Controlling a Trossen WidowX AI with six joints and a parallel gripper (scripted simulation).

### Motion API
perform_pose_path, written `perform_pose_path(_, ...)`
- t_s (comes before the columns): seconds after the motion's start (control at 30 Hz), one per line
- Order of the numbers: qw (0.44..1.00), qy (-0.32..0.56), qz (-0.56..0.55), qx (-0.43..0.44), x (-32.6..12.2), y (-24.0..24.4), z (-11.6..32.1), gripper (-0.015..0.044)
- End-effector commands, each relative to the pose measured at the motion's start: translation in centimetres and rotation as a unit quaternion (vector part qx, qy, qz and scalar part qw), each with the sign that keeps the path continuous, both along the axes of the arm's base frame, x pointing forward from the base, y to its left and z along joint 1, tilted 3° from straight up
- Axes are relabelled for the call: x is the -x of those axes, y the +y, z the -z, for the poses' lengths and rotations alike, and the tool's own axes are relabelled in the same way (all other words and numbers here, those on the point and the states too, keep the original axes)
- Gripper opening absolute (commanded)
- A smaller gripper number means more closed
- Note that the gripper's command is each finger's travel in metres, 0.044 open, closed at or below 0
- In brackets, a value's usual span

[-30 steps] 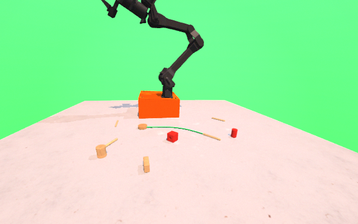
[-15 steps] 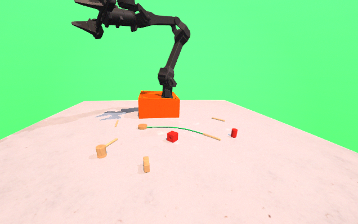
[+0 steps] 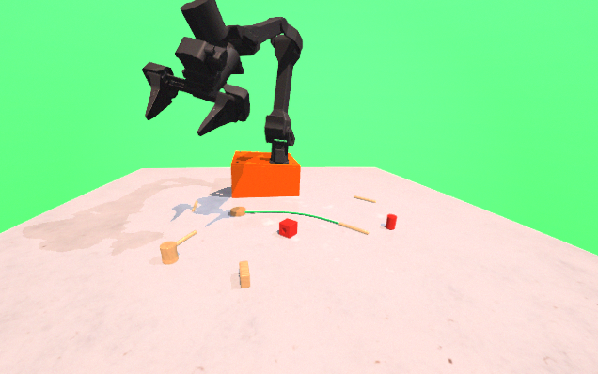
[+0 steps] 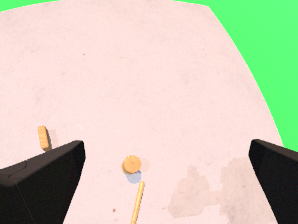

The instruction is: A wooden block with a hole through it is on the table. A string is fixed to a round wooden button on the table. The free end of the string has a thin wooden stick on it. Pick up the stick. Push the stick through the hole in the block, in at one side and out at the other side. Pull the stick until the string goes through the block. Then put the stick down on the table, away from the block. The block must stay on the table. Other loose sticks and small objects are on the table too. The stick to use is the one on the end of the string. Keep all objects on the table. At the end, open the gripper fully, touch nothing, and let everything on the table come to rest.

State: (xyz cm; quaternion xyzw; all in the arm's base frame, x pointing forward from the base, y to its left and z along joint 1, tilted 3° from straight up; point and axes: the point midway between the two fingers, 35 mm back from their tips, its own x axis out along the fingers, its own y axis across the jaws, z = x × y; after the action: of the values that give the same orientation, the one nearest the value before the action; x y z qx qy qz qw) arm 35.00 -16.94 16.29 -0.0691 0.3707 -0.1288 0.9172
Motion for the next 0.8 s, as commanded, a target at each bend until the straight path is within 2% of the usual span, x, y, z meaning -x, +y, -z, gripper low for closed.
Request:
perform_pose_path(0.0, 0.97, 0.135, -0.191, 0.069, -0.9, 5.7, 5.0, 0.044)
perform_pose_path(0.2, 0.871, 0.254, -0.401, 0.127, 0.4, 11.6, 10.2, 0.044)
perform_pose_path(0.47, 0.626, 0.332, -0.678, 0.194, 3.7, 18.1, 15.4, 0.044)
perform_pose_path(0.77, 0.615, 0.333, -0.687, 0.195, 3.9, 18.3, 15.6, 0.044)
